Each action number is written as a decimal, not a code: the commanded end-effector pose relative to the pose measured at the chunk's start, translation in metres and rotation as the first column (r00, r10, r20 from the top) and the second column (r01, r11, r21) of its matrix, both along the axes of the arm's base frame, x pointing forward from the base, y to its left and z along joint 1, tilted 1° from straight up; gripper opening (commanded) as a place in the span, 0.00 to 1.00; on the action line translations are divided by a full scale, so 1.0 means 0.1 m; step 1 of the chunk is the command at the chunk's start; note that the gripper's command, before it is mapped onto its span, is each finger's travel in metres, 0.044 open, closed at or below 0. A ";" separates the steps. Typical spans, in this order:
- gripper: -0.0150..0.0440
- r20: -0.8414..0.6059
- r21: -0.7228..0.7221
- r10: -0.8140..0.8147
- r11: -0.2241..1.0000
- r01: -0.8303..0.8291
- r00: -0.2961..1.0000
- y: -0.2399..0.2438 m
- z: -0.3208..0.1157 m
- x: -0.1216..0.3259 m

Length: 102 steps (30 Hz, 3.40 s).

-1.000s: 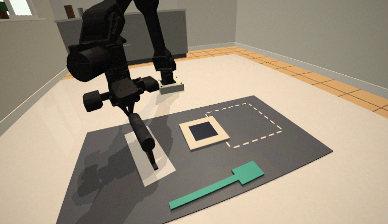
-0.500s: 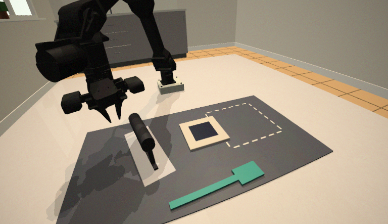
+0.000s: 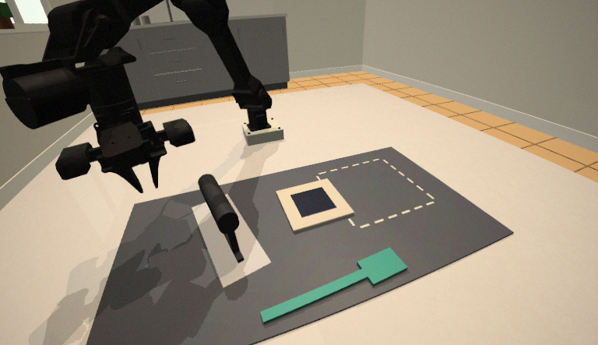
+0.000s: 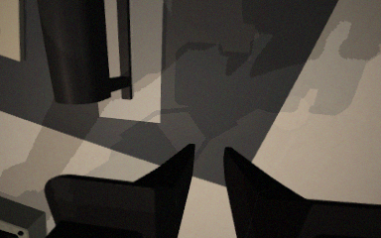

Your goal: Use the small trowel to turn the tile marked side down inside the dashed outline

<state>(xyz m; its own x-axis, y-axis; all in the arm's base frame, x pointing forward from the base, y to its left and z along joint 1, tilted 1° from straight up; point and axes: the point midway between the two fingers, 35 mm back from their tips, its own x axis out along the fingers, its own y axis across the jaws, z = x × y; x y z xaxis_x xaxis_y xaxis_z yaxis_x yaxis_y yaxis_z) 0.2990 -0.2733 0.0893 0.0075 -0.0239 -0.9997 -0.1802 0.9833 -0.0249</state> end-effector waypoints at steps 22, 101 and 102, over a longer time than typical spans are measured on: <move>0.42 -0.001 0.001 0.002 1.000 -0.002 1.000 0.01 0.00 0.00; 0.47 0.002 0.012 -0.022 1.000 0.022 1.000 1.06 -0.18 0.71; 0.47 0.002 0.012 -0.022 1.000 0.022 1.000 1.06 -0.18 0.71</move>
<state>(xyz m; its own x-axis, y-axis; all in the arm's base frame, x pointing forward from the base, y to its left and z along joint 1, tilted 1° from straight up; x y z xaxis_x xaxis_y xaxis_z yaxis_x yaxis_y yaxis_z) 0.3701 -0.1679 0.0719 0.0102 -0.0127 -0.9999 -0.1634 0.9865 -0.0142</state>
